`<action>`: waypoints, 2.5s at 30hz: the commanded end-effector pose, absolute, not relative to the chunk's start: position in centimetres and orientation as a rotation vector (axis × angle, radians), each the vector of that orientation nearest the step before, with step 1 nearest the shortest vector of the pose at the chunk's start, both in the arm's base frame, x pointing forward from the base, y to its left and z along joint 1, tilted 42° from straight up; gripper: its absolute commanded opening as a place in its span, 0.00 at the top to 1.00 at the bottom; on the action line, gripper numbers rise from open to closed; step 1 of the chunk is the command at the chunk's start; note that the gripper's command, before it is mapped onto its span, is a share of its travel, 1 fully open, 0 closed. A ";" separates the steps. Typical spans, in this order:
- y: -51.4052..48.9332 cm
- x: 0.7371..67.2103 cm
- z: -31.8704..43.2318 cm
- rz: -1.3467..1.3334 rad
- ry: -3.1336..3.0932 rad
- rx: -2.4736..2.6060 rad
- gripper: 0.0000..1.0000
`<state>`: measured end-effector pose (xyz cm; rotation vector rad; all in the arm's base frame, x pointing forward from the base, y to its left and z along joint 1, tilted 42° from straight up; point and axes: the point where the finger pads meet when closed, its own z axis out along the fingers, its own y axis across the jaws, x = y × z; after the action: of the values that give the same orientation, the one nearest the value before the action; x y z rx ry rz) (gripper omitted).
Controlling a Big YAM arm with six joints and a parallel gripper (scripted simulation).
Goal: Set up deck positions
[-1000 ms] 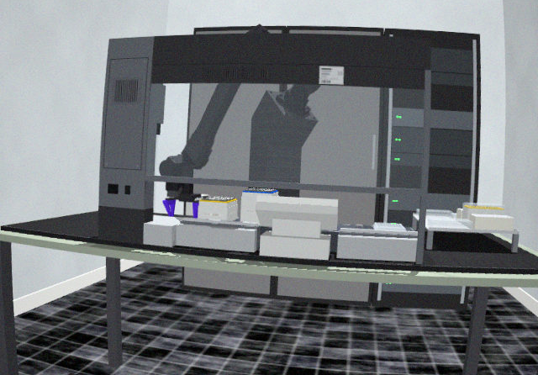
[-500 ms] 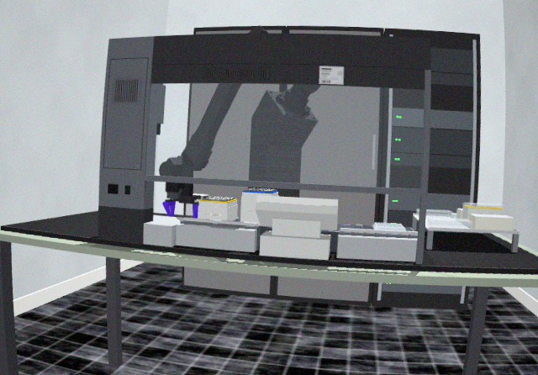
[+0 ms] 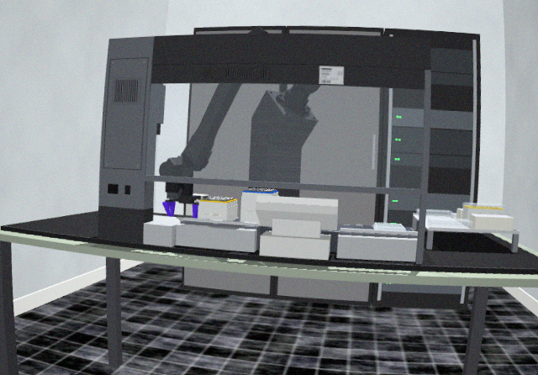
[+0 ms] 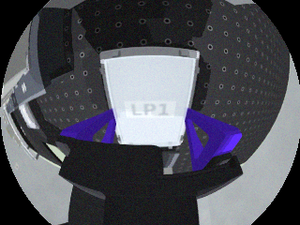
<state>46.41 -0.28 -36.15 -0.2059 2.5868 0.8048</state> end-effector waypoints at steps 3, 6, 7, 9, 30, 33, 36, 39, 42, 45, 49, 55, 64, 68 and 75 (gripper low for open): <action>-0.7 46.7 -35.9 0.797 2.581 -0.196 1.00; -0.7 46.6 -35.9 0.797 2.581 -0.196 1.00; -0.7 46.6 -35.9 0.797 2.581 -0.196 1.00; -0.7 46.6 -35.9 0.797 2.581 -0.196 1.00; -0.6 46.6 -35.9 0.797 2.581 -0.196 1.00; -0.6 46.6 -35.9 0.797 2.581 -0.196 1.00; -0.6 46.6 -35.9 0.797 2.581 -0.196 0.00; -0.6 46.6 -35.9 0.797 2.581 -0.196 0.00; -0.6 46.6 -35.9 0.797 2.581 -0.196 0.00; -0.6 46.6 -35.9 0.797 2.581 -0.196 0.00; -0.6 46.6 -35.9 0.797 2.581 -0.196 0.00; -0.6 46.6 -35.9 0.797 2.581 -0.196 0.00; -0.6 46.6 -35.9 0.797 2.581 -0.196 0.00; -0.6 46.6 -35.9 0.797 2.581 -0.196 0.00; -0.6 46.6 -35.9 0.797 2.581 -0.196 0.00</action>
<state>46.41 -0.28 -36.15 -0.2058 2.5869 0.8048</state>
